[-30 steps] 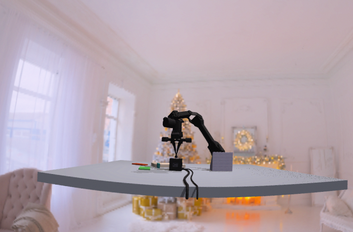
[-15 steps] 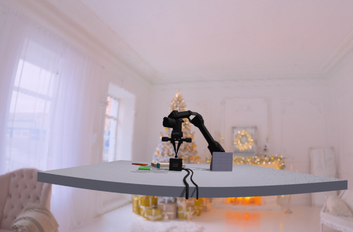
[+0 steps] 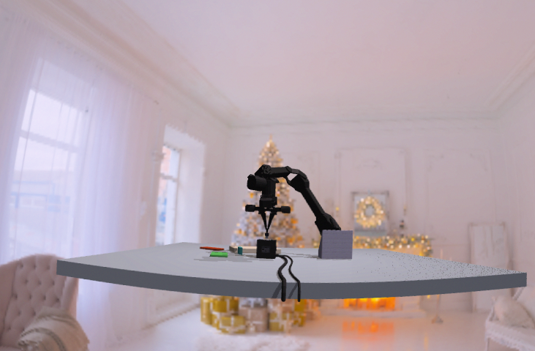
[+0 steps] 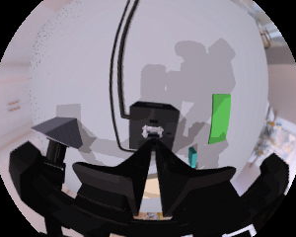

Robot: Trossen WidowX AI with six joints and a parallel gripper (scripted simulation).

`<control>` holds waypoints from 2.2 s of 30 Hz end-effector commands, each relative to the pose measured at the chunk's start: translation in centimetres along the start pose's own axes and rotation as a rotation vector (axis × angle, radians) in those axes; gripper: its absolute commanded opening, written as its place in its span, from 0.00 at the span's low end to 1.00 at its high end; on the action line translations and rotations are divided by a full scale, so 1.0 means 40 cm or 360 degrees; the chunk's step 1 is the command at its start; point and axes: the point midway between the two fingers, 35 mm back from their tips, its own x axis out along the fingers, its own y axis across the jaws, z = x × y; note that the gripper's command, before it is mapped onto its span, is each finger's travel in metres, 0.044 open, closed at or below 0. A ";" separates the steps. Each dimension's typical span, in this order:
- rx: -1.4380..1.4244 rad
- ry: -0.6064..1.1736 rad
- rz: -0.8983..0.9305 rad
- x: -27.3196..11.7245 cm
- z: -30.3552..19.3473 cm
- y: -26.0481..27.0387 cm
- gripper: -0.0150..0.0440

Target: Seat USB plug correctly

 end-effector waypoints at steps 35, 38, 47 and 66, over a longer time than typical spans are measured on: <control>0.0261 -0.0004 -0.0001 -0.044 0.000 0.000 0.25; 0.0396 -0.0004 -0.0001 -0.043 -0.001 0.000 0.25; 0.0772 -0.0004 -0.0001 -0.043 -0.001 0.000 0.25; 0.1564 -0.0005 0.0000 -0.043 -0.001 -0.001 0.25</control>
